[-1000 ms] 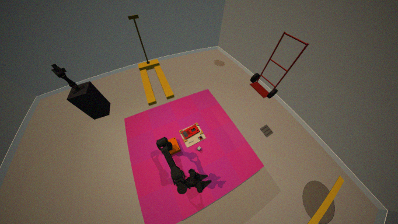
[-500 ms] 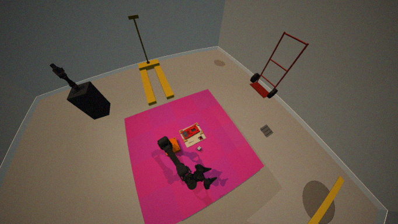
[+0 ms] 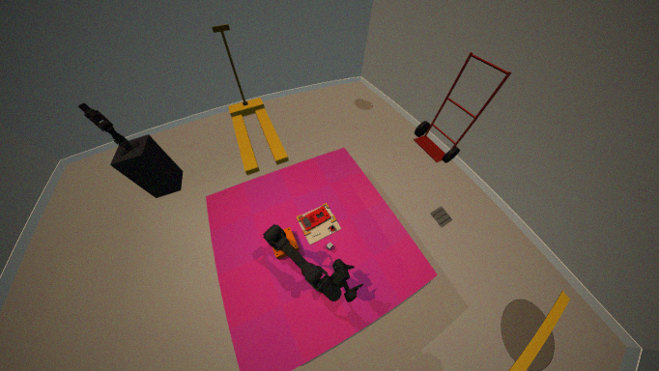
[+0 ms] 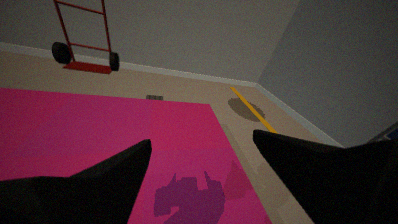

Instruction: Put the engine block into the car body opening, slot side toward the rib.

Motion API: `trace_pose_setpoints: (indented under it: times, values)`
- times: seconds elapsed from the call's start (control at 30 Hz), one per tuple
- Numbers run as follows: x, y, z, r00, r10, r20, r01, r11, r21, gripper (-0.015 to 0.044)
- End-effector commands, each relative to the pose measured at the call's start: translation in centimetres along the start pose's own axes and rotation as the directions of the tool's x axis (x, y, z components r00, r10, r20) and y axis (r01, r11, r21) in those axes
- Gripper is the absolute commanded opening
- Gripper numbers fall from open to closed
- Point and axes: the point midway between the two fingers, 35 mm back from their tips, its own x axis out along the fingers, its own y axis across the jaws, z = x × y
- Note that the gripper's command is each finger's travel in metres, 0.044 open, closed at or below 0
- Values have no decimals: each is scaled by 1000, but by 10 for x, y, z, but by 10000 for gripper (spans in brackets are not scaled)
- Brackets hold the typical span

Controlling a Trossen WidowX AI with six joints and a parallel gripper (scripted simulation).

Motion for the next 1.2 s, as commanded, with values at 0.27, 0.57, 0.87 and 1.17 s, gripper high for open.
trace_pose_setpoints:
  times: [0.27,0.57,0.87,1.17]
  values:
    - [38,52,-21,978,92,-185,-25,941,338,440]
    - [57,96,-37,927,176,-332,38,835,549,440]
    - [67,146,-53,835,254,-488,177,716,675,440]
    - [61,197,-71,698,306,-648,380,608,697,440]
